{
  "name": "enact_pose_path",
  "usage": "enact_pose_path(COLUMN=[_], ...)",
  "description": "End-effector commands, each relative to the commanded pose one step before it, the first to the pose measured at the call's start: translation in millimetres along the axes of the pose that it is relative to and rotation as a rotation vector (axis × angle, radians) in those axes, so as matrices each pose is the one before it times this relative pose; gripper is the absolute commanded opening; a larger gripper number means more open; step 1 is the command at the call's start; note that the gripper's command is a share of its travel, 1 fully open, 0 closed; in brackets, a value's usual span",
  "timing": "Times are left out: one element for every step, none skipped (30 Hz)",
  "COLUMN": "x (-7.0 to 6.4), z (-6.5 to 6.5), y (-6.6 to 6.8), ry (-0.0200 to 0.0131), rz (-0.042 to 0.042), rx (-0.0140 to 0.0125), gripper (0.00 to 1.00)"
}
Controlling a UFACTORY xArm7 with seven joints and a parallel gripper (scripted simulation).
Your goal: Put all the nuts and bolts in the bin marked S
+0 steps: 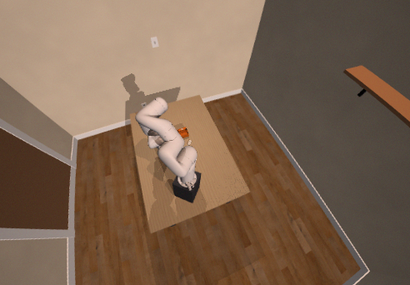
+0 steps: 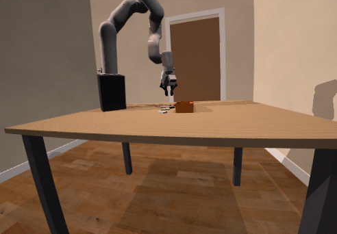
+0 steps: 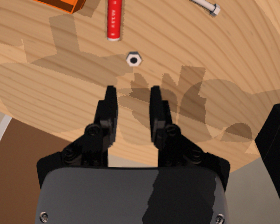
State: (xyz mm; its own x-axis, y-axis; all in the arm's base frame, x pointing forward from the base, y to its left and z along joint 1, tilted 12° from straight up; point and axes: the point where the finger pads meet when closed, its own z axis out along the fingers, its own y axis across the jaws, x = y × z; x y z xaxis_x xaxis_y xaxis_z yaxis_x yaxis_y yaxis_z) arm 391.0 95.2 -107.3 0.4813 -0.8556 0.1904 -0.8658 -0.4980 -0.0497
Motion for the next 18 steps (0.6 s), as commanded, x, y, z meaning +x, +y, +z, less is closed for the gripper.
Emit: enact_pose_path(x=[0.99, 0.00, 0.26, 0.27, 0.26, 0.25, 0.24, 0.23, 0.21, 0.19, 0.17, 0.15, 0.14, 0.12, 0.10, 0.09, 0.08, 0.00], z=[-0.39, 0.00, 0.02, 0.00, 0.00, 0.00, 0.00, 0.00, 0.00, 0.00, 0.00, 0.00, 0.00, 0.00, 0.00, 0.00, 0.00, 0.00], y=[-1.81, 0.00, 0.01, 0.04, 0.04, 0.04, 0.03, 0.02, 0.01, 0.00, -0.01, -0.01, -0.01, -0.02, -0.02, -0.02, -0.02, 0.00], ry=[0.00238, 0.00000, 0.00004, 0.00001, 0.00001, 0.00001, 0.00000, 0.00000, 0.00000, 0.00000, 0.00000, 0.00000, 0.00000, 0.00000, 0.00000, 0.00000, 0.00000, 0.00000], rz=[0.00558, 0.00000, 0.00002, 0.00000, 0.00000, 0.00000, 0.00000, 0.00000, 0.00000, 0.00000, 0.00000, 0.00000, 0.00000, 0.00000, 0.00000, 0.00000, 0.00000, 0.00000], rx=[0.00414, 0.00000, -0.00002, -0.00001, 0.00000, 0.00000, 0.00000, 0.00000, 0.00000, 0.00000, 0.00000, 0.00000, 0.00000, 0.00000, 0.00000, 0.00000, 0.00000, 0.00000], gripper=[0.33, 0.33, 0.33, 0.33, 0.33, 0.33, 0.33, 0.33, 0.33, 0.33, 0.33, 0.33, 0.33, 0.33, 0.33, 0.33, 0.33, 0.33])
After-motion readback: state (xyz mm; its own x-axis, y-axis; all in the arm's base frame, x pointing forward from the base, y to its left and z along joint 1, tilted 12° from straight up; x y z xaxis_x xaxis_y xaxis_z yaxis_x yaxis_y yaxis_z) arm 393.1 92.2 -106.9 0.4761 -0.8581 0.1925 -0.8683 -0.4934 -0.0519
